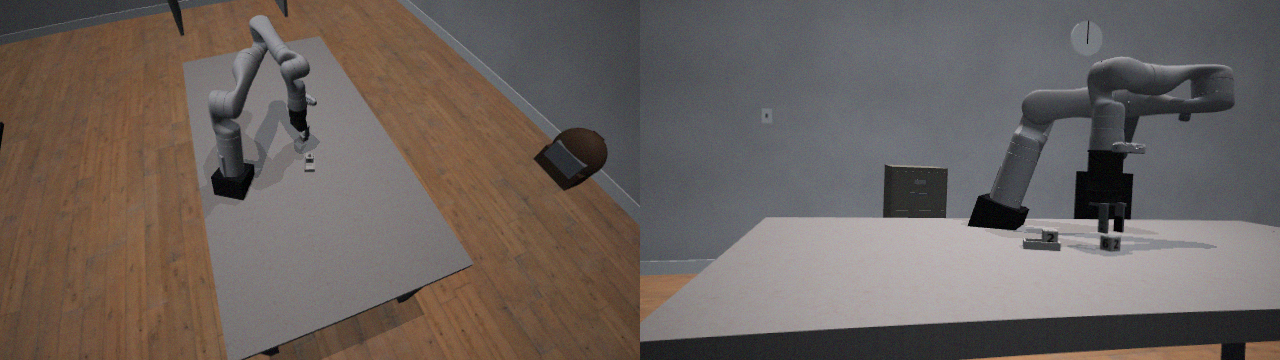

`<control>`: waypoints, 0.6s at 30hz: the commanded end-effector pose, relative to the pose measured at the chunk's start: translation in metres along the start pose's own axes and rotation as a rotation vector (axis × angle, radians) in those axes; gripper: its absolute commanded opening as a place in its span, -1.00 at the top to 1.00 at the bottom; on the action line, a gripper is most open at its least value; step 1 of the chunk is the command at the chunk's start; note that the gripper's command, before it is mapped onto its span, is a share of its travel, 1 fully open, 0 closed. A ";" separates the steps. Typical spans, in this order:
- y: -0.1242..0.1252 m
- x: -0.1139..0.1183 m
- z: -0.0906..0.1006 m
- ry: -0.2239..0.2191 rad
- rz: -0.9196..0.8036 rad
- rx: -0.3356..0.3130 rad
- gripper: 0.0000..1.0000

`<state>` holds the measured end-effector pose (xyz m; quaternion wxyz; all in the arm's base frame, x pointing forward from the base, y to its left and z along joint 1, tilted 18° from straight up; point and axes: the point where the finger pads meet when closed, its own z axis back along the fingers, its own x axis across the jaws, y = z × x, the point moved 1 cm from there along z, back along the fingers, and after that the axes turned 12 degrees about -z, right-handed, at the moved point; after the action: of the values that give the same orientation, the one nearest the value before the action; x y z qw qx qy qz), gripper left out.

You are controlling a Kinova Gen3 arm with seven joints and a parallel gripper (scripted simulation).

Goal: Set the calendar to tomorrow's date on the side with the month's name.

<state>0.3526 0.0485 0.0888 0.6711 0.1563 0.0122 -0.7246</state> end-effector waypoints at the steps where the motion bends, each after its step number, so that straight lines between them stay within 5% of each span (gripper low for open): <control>1: 0.000 0.000 0.000 0.000 0.000 0.001 -0.80; 18: 0.000 0.000 -0.018 0.000 0.000 0.001 -0.80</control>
<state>0.3579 0.0531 0.0754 0.6710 0.1602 0.0112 -0.7239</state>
